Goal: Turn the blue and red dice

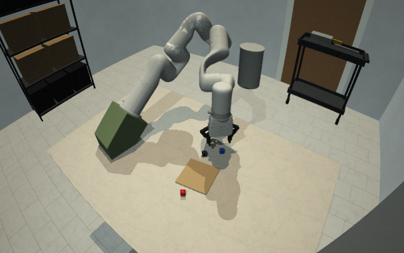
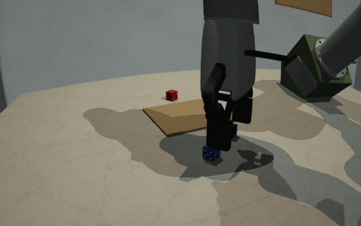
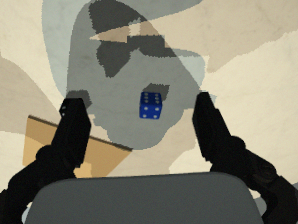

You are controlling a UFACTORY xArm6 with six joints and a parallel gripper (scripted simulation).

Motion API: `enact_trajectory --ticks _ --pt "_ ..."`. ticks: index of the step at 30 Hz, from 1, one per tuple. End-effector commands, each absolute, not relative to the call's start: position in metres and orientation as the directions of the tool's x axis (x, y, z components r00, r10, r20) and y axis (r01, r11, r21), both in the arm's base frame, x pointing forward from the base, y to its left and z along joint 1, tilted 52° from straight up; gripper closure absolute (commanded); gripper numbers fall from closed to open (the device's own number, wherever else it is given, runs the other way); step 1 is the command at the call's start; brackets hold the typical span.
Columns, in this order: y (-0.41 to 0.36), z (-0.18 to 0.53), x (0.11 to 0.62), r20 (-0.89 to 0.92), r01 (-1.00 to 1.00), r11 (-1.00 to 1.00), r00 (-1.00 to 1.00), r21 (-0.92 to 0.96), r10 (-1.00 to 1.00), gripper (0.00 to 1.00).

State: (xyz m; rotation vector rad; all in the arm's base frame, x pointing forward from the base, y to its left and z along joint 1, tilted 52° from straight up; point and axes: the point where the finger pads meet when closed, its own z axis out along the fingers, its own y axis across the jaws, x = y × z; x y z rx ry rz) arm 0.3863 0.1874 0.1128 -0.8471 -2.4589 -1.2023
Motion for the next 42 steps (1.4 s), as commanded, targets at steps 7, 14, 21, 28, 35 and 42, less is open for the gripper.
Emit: enact_trajectory --ticks 7,14,21,28,35,42 --pt "0.187 0.113 0.387 0.476 0.612 0.482 -0.791 0.627 0.385 0.0" --pt "0.187 0.113 0.387 0.476 0.612 0.482 -0.791 0.627 0.385 0.0" --pt "0.174 0.123 0.387 0.476 0.612 0.482 -0.791 0.627 0.384 0.0" --pt "0.144 0.147 0.387 0.476 0.612 0.482 -0.791 0.627 0.384 0.0" --pt "0.106 0.177 0.386 0.476 0.612 0.482 -0.791 0.627 0.384 0.0" --pt "0.101 0.181 0.386 0.476 0.612 0.482 -0.791 0.627 0.385 0.0"
